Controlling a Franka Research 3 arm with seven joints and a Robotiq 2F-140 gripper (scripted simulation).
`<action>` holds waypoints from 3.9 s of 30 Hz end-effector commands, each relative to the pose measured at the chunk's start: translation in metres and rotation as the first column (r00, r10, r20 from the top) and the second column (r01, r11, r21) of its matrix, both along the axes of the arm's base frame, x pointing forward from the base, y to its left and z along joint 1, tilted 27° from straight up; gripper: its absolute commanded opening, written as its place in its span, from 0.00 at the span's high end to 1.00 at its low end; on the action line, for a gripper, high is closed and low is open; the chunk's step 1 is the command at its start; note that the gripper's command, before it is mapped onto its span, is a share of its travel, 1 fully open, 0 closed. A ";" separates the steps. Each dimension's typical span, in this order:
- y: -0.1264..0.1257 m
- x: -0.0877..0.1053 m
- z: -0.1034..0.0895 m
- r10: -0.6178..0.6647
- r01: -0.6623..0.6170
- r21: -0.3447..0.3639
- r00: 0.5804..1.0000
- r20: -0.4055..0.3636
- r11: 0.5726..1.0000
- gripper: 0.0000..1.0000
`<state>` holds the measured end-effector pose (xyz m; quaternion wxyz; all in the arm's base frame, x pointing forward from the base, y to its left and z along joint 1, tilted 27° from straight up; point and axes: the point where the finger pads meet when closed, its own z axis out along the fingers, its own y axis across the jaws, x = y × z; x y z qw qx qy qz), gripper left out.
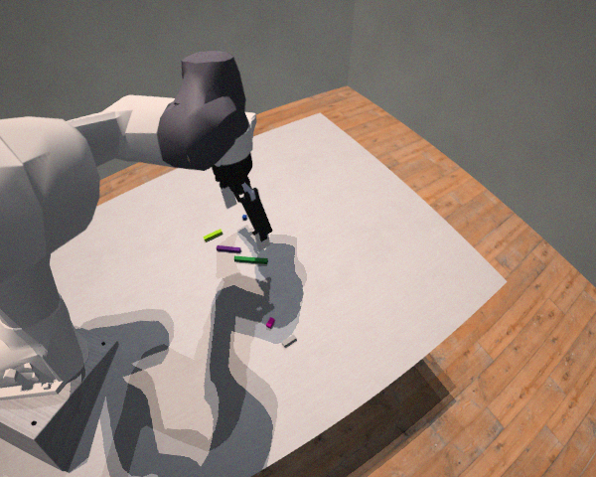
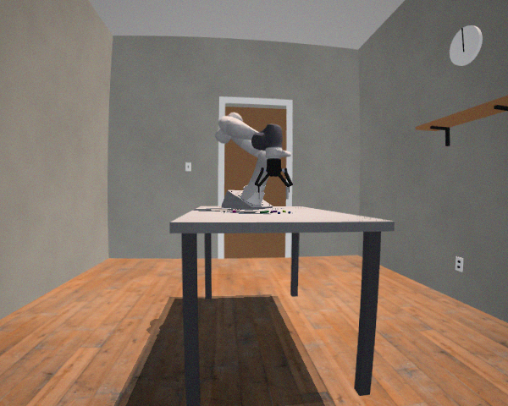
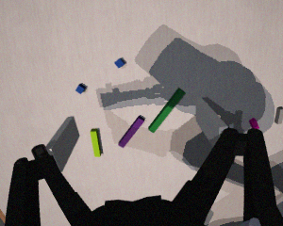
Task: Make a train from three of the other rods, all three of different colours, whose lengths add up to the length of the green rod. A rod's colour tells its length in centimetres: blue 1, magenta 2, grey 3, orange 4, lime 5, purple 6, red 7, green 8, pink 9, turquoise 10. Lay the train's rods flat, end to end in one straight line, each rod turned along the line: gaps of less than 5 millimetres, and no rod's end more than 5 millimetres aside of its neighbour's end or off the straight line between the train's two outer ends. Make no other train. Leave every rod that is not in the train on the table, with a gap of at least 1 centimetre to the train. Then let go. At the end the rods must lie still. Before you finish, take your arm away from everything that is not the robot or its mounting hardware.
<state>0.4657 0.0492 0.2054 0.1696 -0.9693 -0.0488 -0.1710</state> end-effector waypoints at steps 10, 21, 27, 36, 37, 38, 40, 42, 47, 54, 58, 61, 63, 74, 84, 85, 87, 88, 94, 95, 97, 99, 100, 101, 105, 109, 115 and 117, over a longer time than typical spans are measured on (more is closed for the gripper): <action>-0.003 0.000 -0.003 0.254 -0.247 -0.100 0.964 0.073 0.964 0.00; -0.003 0.001 -0.002 0.432 -0.408 -0.183 0.894 0.118 0.894 0.00; -0.003 0.002 -0.002 0.485 -0.454 -0.210 0.865 0.128 0.866 0.00; -0.003 0.003 -0.002 0.605 -0.555 -0.276 0.782 0.146 0.784 0.00; -0.003 0.003 -0.002 0.609 -0.558 -0.278 0.780 0.147 0.782 0.00; -0.003 0.003 -0.002 0.610 -0.559 -0.279 0.779 0.147 0.781 0.00; -0.003 0.003 -0.002 0.611 -0.560 -0.279 0.778 0.147 0.780 0.00; -0.003 0.003 -0.002 0.611 -0.560 -0.279 0.778 0.147 0.780 0.00; -0.003 0.003 -0.002 0.611 -0.560 -0.279 0.778 0.147 0.780 0.00; -0.003 0.003 -0.002 0.611 -0.560 -0.279 0.778 0.147 0.780 0.00; -0.003 0.003 -0.002 0.611 -0.560 -0.279 0.778 0.147 0.780 0.00; -0.003 0.003 -0.002 0.611 -0.560 -0.279 0.778 0.147 0.780 0.00; -0.003 0.003 -0.002 0.611 -0.560 -0.279 0.778 0.147 0.780 0.00; -0.003 0.003 -0.002 0.611 -0.560 -0.279 0.778 0.147 0.780 0.00; -0.003 0.003 -0.002 0.611 -0.560 -0.279 0.778 0.147 0.780 0.00; -0.003 0.003 -0.002 0.611 -0.560 -0.279 0.778 0.147 0.780 0.00; -0.003 0.003 -0.002 0.611 -0.560 -0.279 0.778 0.147 0.780 0.00; -0.003 0.003 -0.002 0.611 -0.560 -0.279 0.778 0.147 0.780 0.00; -0.003 0.003 -0.002 0.611 -0.560 -0.279 0.778 0.147 0.780 0.00; -0.003 0.003 -0.002 0.611 -0.560 -0.279 0.778 0.147 0.780 0.00; -0.003 0.003 -0.002 0.611 -0.560 -0.279 0.778 0.147 0.780 0.00; -0.003 0.003 -0.002 0.611 -0.560 -0.279 0.778 0.147 0.780 0.00; -0.003 0.003 -0.002 0.611 -0.560 -0.279 0.778 0.147 0.780 0.00; -0.003 0.003 -0.002 0.611 -0.560 -0.279 0.778 0.147 0.780 0.00; -0.003 0.003 -0.002 0.611 -0.560 -0.279 0.778 0.147 0.780 0.00; -0.003 0.003 -0.002 0.611 -0.560 -0.279 0.778 0.147 0.780 0.00; -0.003 0.003 -0.002 0.611 -0.560 -0.279 0.778 0.147 0.780 0.00; -0.003 0.003 -0.002 0.611 -0.560 -0.279 0.778 0.147 0.780 0.00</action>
